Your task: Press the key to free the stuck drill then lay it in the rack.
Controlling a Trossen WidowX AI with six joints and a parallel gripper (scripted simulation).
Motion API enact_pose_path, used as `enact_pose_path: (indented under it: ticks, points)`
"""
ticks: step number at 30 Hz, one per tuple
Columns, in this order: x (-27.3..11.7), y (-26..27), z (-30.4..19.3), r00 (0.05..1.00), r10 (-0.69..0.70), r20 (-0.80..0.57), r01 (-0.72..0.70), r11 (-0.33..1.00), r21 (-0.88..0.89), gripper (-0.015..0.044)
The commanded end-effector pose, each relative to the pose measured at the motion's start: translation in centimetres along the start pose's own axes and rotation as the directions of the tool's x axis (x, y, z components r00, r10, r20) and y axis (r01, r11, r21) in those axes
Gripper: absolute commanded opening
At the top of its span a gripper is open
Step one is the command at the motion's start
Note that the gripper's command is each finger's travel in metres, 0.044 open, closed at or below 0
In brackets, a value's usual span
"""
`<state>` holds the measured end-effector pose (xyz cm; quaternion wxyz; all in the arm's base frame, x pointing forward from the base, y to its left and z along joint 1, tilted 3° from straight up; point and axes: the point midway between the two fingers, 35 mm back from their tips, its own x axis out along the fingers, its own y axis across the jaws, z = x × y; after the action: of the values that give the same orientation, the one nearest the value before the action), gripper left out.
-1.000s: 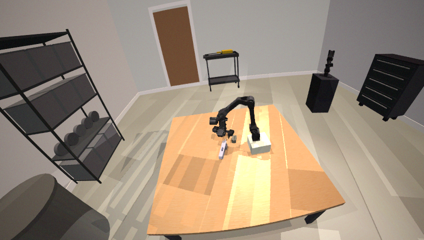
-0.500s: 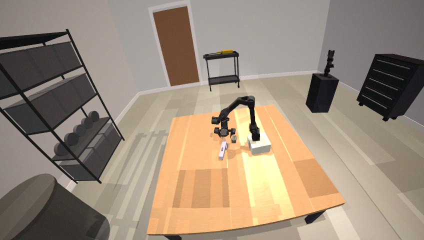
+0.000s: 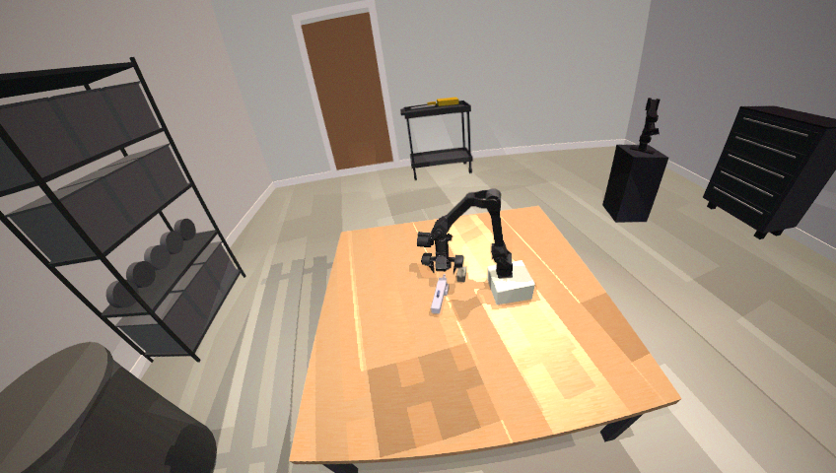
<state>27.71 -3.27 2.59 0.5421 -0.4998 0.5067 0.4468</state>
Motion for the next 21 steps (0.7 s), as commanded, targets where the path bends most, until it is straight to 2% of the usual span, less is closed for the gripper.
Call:
enact_pose_path:
  ticks: [1,21]
  points:
    - [0.9,0.2,0.3,1.000,0.010,0.004,-0.010,1.000,0.002,0.0440]
    - [4.0,0.3,1.2,1.000,0.010,0.005,-0.010,1.000,0.002,0.0440]
